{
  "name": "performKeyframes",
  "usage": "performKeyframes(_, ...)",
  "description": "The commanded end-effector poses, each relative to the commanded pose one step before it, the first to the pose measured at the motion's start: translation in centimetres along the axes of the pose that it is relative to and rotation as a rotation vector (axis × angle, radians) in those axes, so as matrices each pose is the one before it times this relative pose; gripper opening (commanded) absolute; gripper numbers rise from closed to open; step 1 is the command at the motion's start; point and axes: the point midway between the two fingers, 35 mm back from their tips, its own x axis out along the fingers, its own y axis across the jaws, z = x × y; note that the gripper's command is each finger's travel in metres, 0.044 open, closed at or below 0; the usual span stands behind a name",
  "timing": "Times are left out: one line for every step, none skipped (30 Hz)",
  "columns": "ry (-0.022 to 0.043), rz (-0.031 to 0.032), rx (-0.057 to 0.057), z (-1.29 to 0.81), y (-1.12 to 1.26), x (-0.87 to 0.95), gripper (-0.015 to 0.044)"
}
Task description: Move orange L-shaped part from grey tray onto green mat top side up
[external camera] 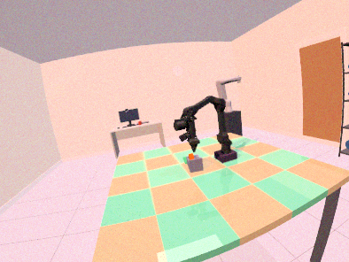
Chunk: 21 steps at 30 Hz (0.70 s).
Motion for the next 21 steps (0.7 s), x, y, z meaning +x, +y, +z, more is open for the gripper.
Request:
performKeyframes(-0.00193,0.00068,0.001,0.025,0.005,-0.012,0.018)
performKeyframes(0.0,0.0,0.0,0.0,0.0,0.0,0.018)
performKeyframes(0.0,0.0,0.0,0.0,0.0,0.0,0.018)
performKeyframes(0.0,0.0,0.0,0.0,0.0,0.0,0.018)
performKeyframes(0.0,0.0,0.0,0.0,0.0,0.0,0.018)
performKeyframes(0.0,0.0,0.0,0.0,0.0,0.0,0.018)
performKeyframes(0.0,0.0,0.0,0.0,0.0,0.0,0.018)
performKeyframes(0.0,0.0,0.0,0.0,0.0,0.0,0.018)
performKeyframes(0.0,0.0,0.0,0.0,0.0,0.0,0.018)
performKeyframes(0.0,0.0,0.0,0.0,0.0,0.0,0.018)
performKeyframes(0.0,0.0,0.0,0.0,0.0,0.0,0.018)
performKeyframes(0.0,0.0,0.0,0.0,0.0,0.0,0.018)
performKeyframes(0.00006,-0.00019,-0.0136,0.018,-0.067,-0.004,0.0206)
performKeyframes(0.00013,-0.00038,-0.0277,0.035,-0.137,-0.007,0.0233)
performKeyframes(0.00022,-0.00054,-0.04,0.043,-0.2,-0.011,0.0259)
performKeyframes(0.00033,-0.00069,-0.0526,0.044,-0.265,-0.014,0.028)
performKeyframes(0.00047,-0.00082,-0.0656,0.034,-0.333,-0.017,0.028)
performKeyframes(0.00064,-0.00091,-0.0774,0.009,-0.394,-0.02,0.028)
performKeyframes(0.00078,-0.00089,-0.083,-0.03,-0.42,-0.022,0.028)
performKeyframes(0.00087,-0.0008,-0.0839,-0.071,-0.419,-0.022,0.028)
performKeyframes(0.00095,-0.0007,-0.0839,-0.112,-0.409,-0.022,0.028)
